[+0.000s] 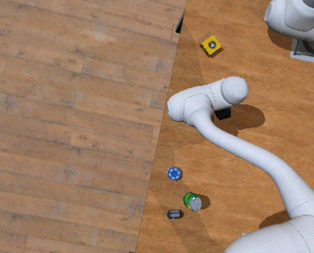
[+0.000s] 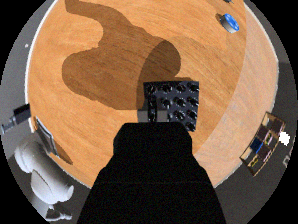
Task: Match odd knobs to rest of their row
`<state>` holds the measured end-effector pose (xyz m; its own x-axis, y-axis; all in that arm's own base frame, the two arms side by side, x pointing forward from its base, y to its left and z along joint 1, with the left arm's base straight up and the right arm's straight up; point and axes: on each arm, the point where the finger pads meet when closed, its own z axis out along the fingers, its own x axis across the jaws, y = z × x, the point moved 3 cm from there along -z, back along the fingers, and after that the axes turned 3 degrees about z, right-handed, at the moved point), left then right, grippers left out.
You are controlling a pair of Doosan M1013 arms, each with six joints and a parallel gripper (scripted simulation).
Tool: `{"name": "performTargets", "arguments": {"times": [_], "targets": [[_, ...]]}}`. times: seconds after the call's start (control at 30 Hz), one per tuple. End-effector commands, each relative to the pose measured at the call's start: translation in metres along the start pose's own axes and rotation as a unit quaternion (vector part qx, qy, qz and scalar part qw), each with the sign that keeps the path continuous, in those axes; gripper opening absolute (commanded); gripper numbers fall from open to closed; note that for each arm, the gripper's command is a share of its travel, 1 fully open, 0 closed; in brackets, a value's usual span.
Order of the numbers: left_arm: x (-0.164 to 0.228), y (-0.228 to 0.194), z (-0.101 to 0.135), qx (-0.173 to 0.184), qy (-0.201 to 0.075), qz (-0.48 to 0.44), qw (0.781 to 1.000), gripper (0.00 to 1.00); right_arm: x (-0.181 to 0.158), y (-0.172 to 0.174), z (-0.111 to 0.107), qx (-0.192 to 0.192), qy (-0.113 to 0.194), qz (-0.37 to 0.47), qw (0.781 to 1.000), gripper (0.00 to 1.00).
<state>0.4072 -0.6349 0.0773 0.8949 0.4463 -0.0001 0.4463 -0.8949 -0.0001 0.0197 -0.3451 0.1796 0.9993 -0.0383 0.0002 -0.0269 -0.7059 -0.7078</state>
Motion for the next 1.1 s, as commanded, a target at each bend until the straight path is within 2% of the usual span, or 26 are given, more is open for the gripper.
{"name": "performTargets", "arguments": {"times": [0.0,0.2,0.23,0.83,1.07], "targets": [[0.000,0.000,-0.001,-0.001,0.000,0.001,1.000,0.30,0.000,0.000,0.000,0.000,0.000,0.000,1.000,1.00],[0.000,0.000,-0.001,-0.001,0.000,0.001,1.000,0.30,0.000,0.000,0.000,0.000,0.000,0.000,1.000,1.00],[0.000,0.000,-0.001,-0.001,0.000,0.001,1.000,0.46,0.000,0.000,0.000,0.000,0.000,0.000,1.000,1.00],[0.000,0.000,-0.002,-0.001,0.000,0.001,1.000,0.46,0.000,0.000,0.000,0.000,0.000,0.000,1.000,1.00],[0.000,0.000,-0.017,-0.001,0.000,0.001,1.000,0.46,0.000,0.000,0.000,0.000,0.000,0.000,1.000,1.00]]}}
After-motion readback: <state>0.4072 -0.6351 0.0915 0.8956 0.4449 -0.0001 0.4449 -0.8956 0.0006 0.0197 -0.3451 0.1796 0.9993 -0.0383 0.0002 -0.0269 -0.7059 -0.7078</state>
